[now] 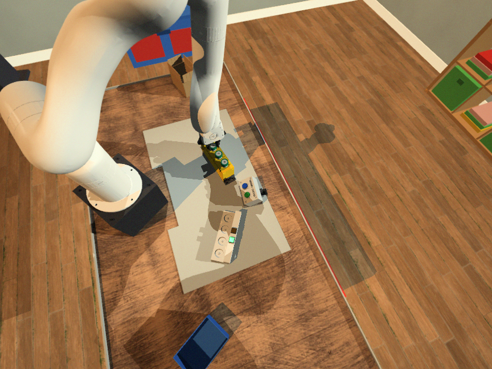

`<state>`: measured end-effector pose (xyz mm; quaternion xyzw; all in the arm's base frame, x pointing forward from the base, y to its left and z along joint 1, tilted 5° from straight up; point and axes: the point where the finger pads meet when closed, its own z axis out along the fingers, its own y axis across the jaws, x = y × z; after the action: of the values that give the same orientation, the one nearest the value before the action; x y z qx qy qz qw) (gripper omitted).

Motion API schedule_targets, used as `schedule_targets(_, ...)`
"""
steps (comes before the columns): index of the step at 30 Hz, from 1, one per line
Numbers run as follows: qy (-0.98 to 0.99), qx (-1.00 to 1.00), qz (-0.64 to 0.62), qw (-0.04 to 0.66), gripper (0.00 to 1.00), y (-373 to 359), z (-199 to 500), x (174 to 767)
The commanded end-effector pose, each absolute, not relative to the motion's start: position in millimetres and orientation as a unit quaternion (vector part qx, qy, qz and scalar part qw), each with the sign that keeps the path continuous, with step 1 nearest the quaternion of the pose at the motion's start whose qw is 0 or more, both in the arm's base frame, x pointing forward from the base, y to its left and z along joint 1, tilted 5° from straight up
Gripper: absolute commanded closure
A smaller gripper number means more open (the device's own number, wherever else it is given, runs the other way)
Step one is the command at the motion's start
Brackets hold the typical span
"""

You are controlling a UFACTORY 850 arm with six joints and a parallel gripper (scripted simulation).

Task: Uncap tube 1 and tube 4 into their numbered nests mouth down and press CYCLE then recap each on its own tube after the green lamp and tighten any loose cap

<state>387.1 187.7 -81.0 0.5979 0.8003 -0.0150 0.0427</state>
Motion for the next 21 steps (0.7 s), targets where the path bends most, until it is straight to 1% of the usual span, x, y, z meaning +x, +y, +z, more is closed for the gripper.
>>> schedule_targets(1, 0.78, 0.624, -0.007, 0.043, 1.0, 188.1, -80.4, 387.5)
schedule_targets(9, 0.752, 0.658, -0.005, 0.043, 1.0, 188.1, -80.5, 387.5)
schedule_targets(10, 0.752, 0.658, -0.005, 0.043, 0.54, 188.1, -80.4, 387.5)
schedule_targets(21, 0.752, 0.658, -0.005, 0.043, 0.54, 188.1, -80.4, 387.5)
